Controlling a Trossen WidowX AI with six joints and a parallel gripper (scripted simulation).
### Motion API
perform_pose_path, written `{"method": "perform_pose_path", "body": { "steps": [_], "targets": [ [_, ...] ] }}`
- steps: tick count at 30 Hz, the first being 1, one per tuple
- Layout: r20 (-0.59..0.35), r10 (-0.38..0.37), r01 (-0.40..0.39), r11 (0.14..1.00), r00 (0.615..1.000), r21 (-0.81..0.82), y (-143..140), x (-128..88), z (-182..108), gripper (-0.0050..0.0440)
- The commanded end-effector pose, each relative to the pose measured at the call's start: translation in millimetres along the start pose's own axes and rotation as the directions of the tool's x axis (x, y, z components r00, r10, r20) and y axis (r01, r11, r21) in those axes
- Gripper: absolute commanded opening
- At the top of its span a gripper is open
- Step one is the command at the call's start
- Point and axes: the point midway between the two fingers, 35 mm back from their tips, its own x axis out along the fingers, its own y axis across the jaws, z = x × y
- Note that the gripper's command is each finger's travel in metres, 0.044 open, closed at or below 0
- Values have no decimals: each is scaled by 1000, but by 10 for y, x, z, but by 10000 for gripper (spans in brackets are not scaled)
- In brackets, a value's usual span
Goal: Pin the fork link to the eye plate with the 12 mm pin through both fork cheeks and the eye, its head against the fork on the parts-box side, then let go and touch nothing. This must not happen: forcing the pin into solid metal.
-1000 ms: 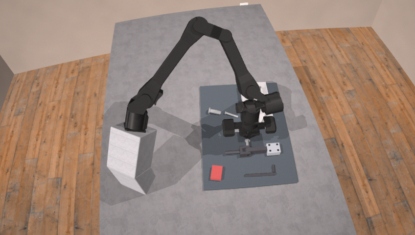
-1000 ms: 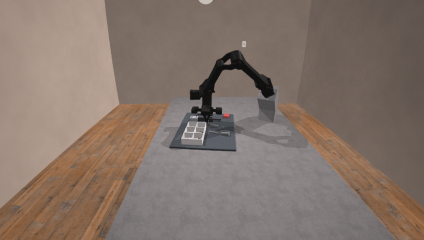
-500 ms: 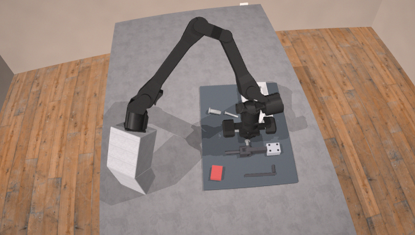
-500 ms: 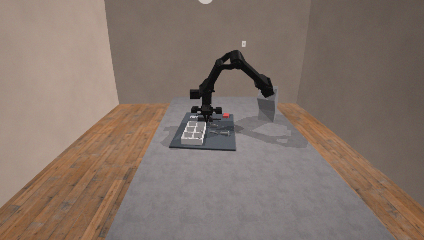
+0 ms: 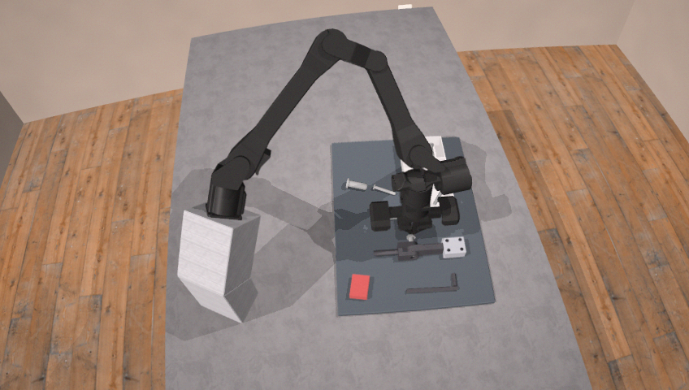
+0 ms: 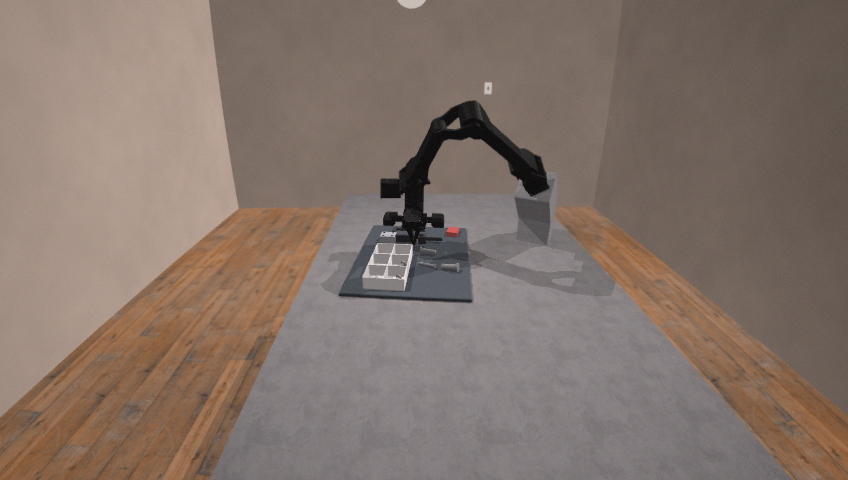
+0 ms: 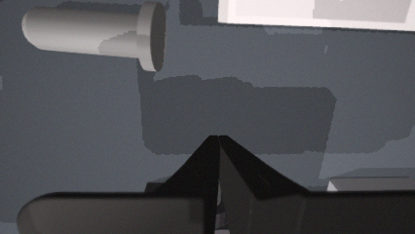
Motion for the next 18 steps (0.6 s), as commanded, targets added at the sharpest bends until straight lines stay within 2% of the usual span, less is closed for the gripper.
{"method": "perform_pose_path", "body": {
  "steps": [1, 18],
  "targets": [
    [-10, 12, -12, 1000, 1000, 12, 32, 47, -87, 0],
    [-10, 12, -12, 1000, 1000, 12, 33, 46, -143, 0]
  ]
}}
